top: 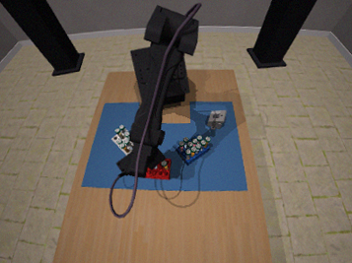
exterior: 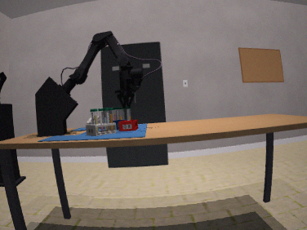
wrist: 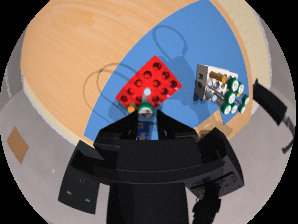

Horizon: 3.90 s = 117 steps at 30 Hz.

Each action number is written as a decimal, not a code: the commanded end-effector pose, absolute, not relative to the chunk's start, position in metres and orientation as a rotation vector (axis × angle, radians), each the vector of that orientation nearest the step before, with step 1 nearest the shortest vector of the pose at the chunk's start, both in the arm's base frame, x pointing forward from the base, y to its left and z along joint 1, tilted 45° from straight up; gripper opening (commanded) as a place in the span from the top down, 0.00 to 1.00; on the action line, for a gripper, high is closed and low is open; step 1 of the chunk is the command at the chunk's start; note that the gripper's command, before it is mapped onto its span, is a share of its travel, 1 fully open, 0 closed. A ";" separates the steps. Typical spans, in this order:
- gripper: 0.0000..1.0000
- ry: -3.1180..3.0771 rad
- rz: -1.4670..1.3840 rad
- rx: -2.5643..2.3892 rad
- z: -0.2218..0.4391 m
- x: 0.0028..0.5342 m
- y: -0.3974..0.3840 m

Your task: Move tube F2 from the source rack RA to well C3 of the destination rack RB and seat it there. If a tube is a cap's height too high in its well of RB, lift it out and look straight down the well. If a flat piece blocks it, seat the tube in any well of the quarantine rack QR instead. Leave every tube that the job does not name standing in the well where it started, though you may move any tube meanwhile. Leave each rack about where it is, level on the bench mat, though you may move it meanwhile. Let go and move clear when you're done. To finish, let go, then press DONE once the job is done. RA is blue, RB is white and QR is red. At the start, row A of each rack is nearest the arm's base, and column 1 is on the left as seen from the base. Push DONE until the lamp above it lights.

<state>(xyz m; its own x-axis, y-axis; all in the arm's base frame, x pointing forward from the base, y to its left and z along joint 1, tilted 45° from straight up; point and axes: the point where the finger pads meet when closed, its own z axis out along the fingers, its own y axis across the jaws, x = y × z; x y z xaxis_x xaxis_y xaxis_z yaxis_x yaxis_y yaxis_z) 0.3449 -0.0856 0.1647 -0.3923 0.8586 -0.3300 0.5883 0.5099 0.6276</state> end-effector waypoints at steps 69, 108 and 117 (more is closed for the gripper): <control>0.70 2.334 0.219 0.401 0.161 0.238 -0.043; 0.70 2.332 0.222 0.400 0.181 0.244 0.123; 0.70 2.300 0.246 0.428 0.189 0.243 0.113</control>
<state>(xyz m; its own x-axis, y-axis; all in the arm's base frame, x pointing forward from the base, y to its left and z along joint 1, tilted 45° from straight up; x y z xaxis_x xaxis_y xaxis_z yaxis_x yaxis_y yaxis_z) 0.2415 0.1201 0.1731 -0.6850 0.3420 -0.6433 0.2083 0.9381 0.2768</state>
